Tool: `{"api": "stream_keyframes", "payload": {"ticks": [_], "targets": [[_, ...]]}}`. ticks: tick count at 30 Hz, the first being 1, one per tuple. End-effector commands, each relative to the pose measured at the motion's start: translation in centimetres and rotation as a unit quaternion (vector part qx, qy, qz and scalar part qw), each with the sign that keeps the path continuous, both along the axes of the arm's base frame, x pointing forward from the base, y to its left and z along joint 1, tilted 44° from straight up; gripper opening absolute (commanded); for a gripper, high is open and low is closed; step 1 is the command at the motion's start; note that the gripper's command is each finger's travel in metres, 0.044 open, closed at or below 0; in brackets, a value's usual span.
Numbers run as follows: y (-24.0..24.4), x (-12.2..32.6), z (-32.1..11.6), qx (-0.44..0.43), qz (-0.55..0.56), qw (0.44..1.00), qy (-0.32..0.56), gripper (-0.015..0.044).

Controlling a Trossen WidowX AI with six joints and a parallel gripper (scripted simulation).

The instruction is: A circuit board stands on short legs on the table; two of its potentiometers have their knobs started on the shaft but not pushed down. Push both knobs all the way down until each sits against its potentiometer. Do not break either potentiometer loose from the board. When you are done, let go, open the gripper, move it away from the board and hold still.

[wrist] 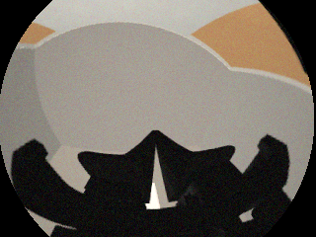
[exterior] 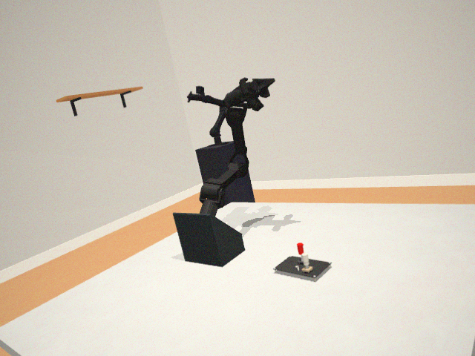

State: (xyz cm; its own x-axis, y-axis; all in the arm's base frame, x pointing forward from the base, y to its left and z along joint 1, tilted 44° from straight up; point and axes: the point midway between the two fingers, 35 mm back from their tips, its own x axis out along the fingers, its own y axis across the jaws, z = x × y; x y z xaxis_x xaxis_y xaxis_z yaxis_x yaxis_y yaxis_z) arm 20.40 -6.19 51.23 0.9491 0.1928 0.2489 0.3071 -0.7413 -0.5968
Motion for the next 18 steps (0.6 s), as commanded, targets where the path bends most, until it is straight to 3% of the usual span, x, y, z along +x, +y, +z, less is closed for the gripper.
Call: {"api": "stream_keyframes", "payload": {"ticks": [1,18], "targets": [[-1.2,1.6,-1.0,0.075,0.023,0.997,0.028,0.0],[-3.8,6.4,-4.8,0.305,0.062,0.944,0.111,0.0]]}}
